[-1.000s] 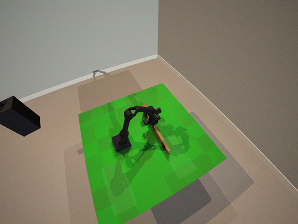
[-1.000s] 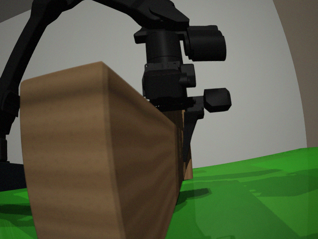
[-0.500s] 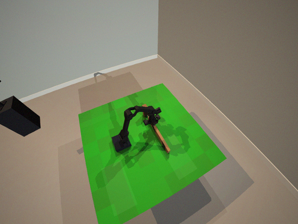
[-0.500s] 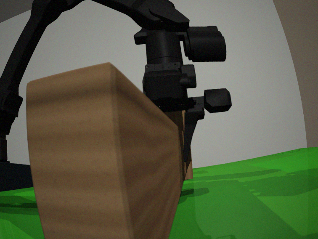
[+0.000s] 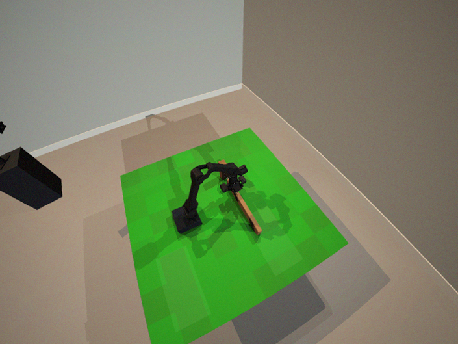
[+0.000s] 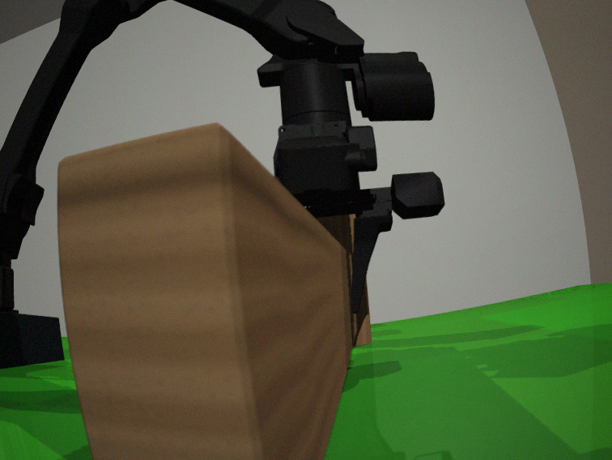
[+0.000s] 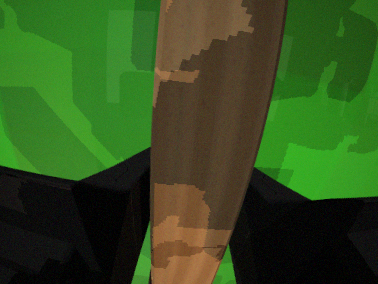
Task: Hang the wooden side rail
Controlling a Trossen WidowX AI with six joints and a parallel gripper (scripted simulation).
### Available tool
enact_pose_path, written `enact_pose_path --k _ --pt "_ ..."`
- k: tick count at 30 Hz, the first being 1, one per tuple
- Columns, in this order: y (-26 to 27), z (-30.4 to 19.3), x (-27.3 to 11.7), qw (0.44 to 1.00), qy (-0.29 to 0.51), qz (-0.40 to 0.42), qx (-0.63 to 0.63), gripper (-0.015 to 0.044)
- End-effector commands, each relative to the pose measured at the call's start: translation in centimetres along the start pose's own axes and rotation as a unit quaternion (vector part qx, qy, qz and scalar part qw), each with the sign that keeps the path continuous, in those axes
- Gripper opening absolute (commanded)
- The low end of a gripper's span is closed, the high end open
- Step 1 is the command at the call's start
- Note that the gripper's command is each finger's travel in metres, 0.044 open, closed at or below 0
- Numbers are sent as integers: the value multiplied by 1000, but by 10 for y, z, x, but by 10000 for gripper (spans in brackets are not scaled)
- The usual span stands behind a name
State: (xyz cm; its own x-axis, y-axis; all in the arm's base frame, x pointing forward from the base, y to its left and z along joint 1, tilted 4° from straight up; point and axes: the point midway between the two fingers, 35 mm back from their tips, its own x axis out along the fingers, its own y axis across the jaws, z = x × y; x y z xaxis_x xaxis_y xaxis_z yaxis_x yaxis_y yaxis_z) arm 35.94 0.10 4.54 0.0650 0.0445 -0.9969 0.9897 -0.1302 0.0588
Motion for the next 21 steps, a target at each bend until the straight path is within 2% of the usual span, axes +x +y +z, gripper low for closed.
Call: enact_pose_path --k 1,21 --pt "1 -3 -4 1000 3 5 0 0" --pt "3 -5 -6 1000 3 5 0 0"
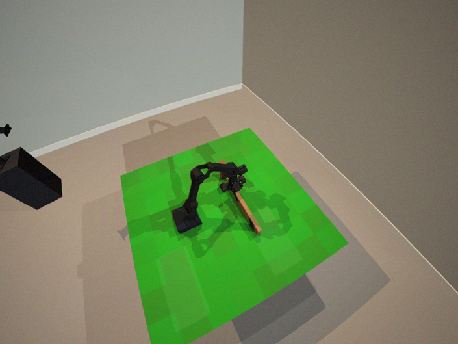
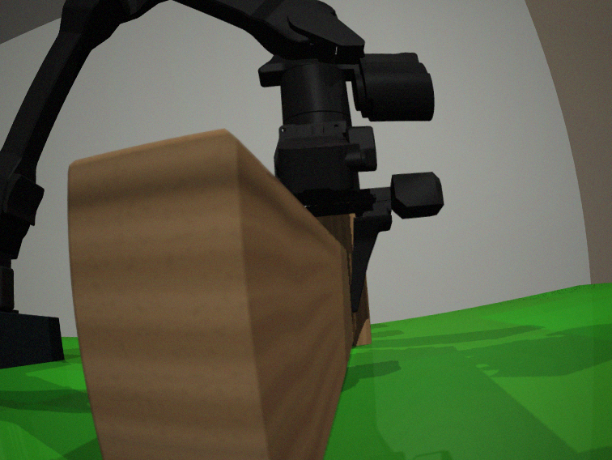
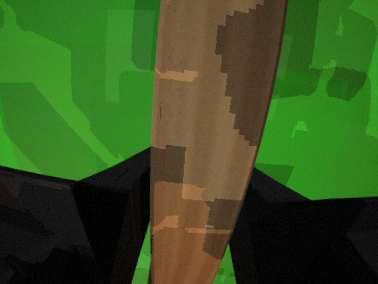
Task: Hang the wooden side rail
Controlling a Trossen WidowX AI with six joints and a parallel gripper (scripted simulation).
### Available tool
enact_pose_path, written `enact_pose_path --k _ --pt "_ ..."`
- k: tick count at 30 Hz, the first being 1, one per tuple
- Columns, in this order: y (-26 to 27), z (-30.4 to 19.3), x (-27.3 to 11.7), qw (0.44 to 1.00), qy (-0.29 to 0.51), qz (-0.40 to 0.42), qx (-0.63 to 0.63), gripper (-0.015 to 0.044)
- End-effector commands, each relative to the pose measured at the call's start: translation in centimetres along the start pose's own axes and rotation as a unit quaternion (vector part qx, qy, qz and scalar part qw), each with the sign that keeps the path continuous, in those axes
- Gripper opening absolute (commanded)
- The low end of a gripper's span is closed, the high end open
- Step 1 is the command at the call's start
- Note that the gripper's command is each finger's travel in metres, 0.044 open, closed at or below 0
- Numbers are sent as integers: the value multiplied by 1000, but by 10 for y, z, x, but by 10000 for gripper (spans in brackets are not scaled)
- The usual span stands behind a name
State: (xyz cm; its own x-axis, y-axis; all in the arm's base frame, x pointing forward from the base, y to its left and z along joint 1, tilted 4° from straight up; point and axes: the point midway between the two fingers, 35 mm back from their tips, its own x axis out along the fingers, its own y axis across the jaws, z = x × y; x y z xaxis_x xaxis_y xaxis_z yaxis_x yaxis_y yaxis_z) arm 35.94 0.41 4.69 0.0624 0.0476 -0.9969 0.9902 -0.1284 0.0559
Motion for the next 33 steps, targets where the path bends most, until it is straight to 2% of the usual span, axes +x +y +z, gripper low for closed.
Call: enact_pose_path --k 1,33 --pt "3 -2 -5 1000 2 6 1 0" --pt "1 -6 -1 1000 2 6 1 0"
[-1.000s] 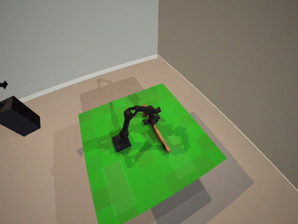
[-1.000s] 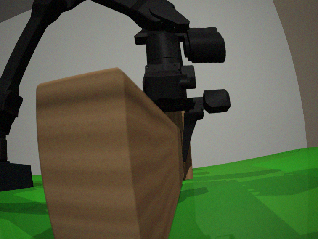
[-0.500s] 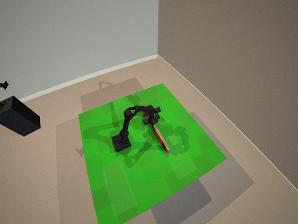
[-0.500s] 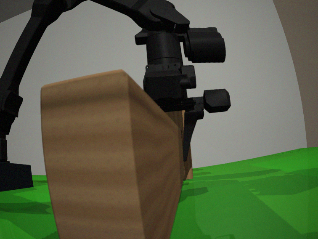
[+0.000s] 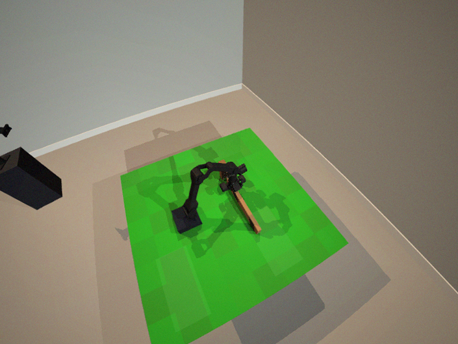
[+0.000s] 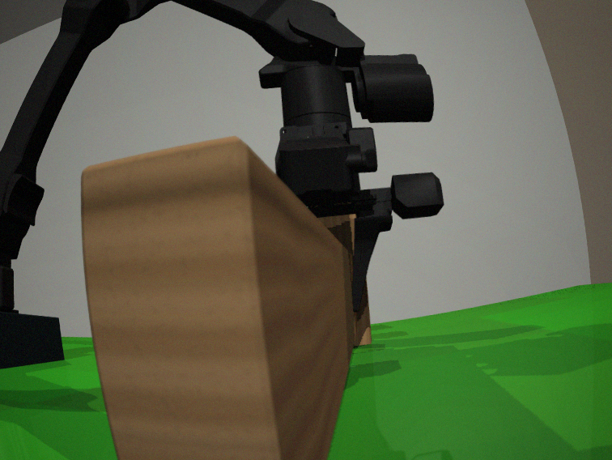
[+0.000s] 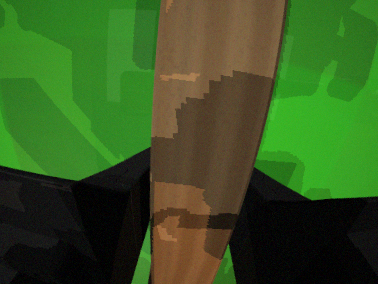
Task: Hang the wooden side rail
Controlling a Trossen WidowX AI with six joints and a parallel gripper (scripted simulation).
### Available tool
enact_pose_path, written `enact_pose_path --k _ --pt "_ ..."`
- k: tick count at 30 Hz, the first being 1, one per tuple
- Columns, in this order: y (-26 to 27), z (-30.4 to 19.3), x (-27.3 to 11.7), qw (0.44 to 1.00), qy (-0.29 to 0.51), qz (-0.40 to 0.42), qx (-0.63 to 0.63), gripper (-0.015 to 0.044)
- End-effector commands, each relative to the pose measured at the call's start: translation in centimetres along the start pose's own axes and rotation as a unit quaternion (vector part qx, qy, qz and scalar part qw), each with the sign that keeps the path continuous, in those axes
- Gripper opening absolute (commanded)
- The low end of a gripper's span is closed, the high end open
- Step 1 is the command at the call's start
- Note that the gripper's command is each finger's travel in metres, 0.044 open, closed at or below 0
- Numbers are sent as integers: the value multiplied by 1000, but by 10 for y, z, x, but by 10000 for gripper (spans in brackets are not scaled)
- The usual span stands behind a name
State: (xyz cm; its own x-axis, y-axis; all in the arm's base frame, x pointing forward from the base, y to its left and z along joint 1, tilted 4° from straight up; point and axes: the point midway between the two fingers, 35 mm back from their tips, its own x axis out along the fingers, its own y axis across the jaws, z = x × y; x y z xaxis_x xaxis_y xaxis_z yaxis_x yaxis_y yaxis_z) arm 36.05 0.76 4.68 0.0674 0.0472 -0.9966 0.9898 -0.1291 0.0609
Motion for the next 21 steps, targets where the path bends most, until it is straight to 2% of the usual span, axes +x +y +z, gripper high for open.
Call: enact_pose_path --k 1,21 --pt "0 -2 -2 1000 2 4 0 0" --pt "3 -4 -4 1000 2 4 0 0"
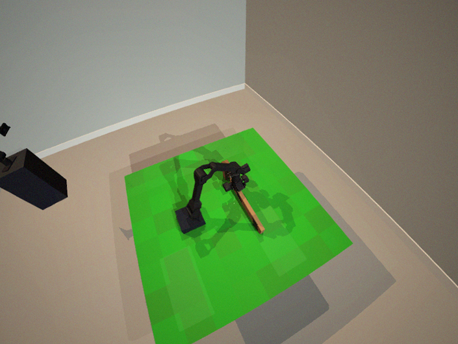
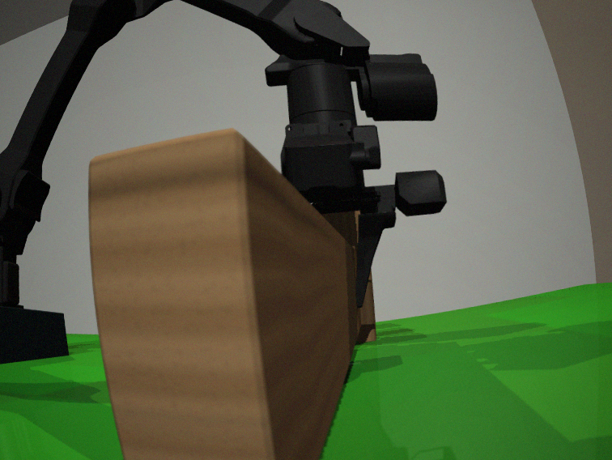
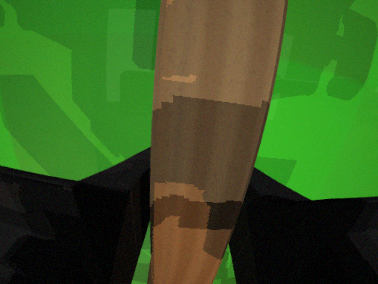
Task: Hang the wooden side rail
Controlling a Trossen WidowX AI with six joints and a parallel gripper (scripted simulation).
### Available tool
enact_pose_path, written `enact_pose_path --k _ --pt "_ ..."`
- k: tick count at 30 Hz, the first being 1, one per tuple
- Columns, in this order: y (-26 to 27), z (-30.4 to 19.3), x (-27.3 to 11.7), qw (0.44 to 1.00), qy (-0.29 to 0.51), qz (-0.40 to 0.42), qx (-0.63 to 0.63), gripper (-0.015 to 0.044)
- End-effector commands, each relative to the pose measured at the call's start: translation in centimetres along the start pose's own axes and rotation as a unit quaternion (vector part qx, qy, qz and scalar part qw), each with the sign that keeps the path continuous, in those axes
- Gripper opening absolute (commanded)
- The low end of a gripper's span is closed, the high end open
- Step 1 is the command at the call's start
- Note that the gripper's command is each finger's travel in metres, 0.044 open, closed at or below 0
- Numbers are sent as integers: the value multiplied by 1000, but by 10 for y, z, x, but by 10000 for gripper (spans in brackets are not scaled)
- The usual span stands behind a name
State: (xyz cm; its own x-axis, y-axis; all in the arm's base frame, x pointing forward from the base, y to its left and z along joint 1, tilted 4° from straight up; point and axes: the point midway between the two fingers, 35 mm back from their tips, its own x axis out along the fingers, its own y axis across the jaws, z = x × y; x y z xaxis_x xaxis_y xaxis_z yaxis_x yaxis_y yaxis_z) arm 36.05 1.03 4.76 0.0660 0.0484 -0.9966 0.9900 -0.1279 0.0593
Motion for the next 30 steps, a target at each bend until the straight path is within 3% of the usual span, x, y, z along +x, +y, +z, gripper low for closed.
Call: enact_pose_path --k 1,30 --pt "3 -2 -3 1000 1 5 1 0" --pt "1 -5 -1 1000 2 5 1 0"
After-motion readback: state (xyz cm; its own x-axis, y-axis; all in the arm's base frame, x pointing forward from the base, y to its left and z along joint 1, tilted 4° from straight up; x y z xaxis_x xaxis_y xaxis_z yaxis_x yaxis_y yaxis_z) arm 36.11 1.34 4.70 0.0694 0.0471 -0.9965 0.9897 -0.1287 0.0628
